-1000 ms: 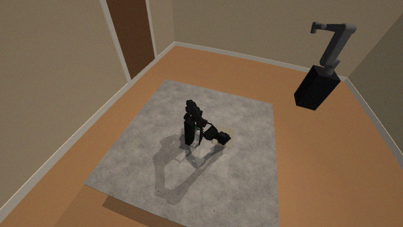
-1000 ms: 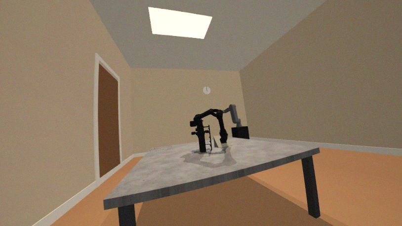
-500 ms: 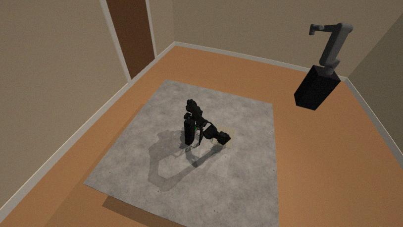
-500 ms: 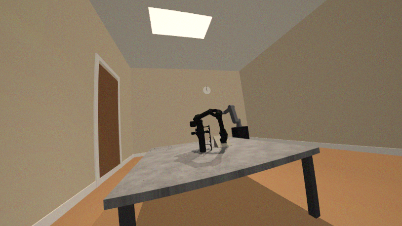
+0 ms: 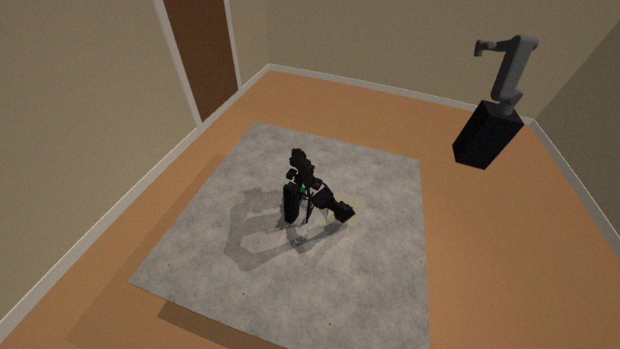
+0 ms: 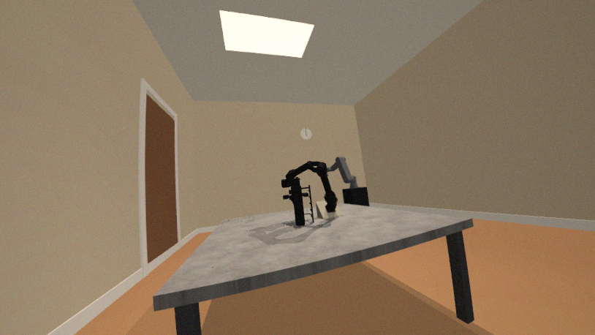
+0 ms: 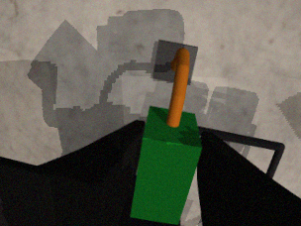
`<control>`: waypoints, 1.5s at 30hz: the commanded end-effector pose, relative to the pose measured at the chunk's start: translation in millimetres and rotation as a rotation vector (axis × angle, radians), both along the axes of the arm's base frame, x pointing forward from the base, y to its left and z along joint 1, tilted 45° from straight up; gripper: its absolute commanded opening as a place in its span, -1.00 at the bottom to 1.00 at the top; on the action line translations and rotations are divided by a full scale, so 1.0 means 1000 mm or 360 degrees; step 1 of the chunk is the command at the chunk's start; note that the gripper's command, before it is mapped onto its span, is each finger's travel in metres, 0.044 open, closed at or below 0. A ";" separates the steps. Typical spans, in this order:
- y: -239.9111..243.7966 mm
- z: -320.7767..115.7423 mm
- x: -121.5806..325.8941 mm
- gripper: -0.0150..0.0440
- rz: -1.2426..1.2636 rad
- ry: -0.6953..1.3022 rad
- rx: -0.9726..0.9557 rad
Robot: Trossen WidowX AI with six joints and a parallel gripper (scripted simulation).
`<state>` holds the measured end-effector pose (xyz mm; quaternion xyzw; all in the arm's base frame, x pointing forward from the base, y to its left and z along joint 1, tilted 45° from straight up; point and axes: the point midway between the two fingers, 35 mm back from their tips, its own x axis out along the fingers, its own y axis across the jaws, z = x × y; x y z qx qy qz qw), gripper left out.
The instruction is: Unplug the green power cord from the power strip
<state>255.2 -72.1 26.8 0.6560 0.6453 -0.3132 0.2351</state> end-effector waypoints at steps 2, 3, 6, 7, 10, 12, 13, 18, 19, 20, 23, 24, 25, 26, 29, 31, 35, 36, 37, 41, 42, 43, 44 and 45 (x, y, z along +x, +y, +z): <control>-0.017 -0.010 -0.004 -0.49 -0.0029 0.0015 -0.0007; -0.015 -0.009 -0.003 -0.40 -0.0029 0.0015 -0.0006; -0.008 -0.005 -0.003 -0.14 -0.0031 0.0012 -0.0002; -0.008 -0.005 -0.003 -0.05 -0.0031 0.0012 -0.0002; -0.008 -0.005 -0.003 0.22 -0.0031 0.0012 -0.0002; -0.008 -0.005 -0.003 0.40 -0.0031 0.0012 -0.0002; -0.008 -0.005 -0.003 0.49 -0.0031 0.0012 -0.0002; -0.015 -0.009 -0.003 0.93 -0.0031 0.0012 -0.0004; -0.020 -0.012 -0.004 1.00 -0.0031 0.0012 -0.0005; -0.028 -0.017 -0.004 1.00 -0.0032 0.0012 -0.0007; -0.054 -0.034 -0.009 1.00 -0.0031 0.0012 -0.0008; -0.058 -0.037 -0.010 1.00 -0.0031 0.0012 -0.0007; -0.059 -0.038 -0.011 1.00 -0.0031 0.0012 -0.0007; -0.059 -0.038 -0.011 1.00 -0.0031 0.0012 -0.0007; -0.059 -0.038 -0.011 1.00 -0.0031 0.0012 -0.0007; -0.059 -0.038 -0.011 1.00 -0.0031 0.0012 -0.0007; -0.059 -0.038 -0.011 1.00 -0.0031 0.0012 -0.0007; -0.059 -0.038 -0.011 1.00 -0.0031 0.0012 -0.0007; -0.059 -0.038 -0.011 1.00 -0.0031 0.0012 -0.0007; -0.059 -0.038 -0.011 1.00 -0.0031 0.0012 -0.0007; -0.059 -0.038 -0.011 1.00 -0.0031 0.0012 -0.0007; -0.059 -0.038 -0.011 1.00 -0.0031 0.0012 -0.0007; -0.059 -0.038 -0.011 1.00 -0.0031 0.0012 -0.0007; -0.059 -0.038 -0.011 1.00 -0.0031 0.0012 -0.0007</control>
